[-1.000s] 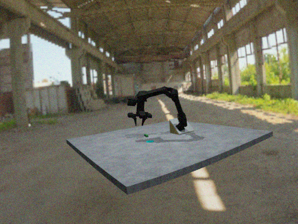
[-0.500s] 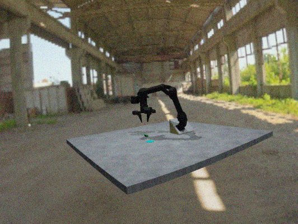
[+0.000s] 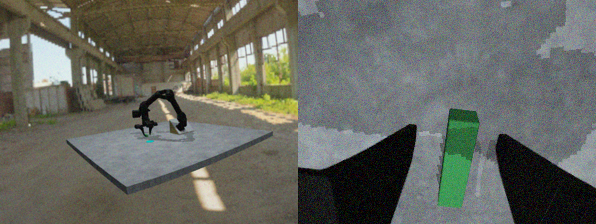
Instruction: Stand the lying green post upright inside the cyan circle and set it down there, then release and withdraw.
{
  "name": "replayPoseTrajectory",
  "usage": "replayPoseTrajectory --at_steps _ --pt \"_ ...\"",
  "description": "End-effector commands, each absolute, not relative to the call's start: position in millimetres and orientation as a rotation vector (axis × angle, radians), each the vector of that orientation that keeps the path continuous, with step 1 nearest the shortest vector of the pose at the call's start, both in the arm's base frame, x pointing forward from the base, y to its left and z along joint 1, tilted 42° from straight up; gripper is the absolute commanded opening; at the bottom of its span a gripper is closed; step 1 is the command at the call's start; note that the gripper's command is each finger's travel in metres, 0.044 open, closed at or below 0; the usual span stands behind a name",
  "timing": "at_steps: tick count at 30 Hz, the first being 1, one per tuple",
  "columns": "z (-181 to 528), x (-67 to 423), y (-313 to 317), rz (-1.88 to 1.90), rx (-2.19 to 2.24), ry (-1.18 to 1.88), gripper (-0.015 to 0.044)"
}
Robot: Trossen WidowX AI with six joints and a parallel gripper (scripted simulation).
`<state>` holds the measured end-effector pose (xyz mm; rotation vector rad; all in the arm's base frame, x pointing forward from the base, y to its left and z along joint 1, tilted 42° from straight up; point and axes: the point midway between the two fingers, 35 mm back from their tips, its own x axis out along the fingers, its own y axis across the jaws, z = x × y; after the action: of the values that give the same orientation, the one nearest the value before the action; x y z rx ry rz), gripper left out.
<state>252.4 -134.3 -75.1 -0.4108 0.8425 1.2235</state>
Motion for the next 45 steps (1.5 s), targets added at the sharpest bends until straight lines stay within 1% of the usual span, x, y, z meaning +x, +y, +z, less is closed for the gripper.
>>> replayPoseTrajectory --at_steps 1,2,10,16,45 --pt "-82 253 -130 1.207 -0.416 0.837 0.0233" --pt "-82 253 -130 1.207 -0.416 0.837 0.0233" --pt "-82 253 -130 1.207 -0.416 0.837 0.0023" --pt "-79 253 -134 1.206 -0.416 0.837 0.0023" --pt "-12 245 -194 1.205 -0.418 0.843 0.0023"
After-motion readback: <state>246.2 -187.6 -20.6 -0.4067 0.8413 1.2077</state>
